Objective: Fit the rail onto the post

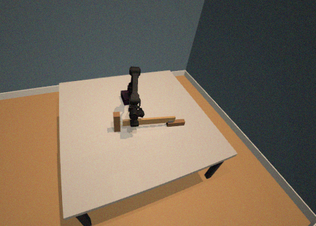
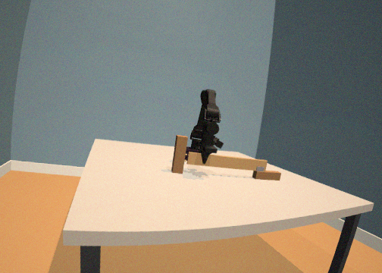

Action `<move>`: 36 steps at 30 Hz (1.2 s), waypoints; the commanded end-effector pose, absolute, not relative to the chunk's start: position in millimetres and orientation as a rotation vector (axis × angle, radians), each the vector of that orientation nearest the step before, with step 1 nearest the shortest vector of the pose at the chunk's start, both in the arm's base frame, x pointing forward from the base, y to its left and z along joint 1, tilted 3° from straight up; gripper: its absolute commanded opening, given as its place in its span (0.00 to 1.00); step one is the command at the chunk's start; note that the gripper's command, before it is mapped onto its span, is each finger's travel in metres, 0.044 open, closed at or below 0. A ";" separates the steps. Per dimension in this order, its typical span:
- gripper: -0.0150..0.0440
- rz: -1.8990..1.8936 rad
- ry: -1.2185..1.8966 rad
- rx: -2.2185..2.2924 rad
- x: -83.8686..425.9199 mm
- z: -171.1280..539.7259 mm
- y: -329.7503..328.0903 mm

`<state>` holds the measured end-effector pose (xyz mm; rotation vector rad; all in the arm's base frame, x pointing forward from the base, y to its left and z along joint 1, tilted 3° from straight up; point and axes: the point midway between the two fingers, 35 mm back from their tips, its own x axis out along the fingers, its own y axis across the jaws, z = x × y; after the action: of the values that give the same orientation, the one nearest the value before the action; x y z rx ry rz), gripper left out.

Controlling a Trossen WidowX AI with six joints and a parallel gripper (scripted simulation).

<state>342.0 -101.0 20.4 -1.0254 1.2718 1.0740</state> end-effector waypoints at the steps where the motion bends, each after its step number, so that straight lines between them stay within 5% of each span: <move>1: 0.25 1.073 1.271 -1.031 342.1 20.7 -103.8; 36: 0.25 1.073 1.271 -1.032 339.9 20.9 -114.6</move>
<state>339.9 -112.2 20.4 -1.0276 1.2726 1.0730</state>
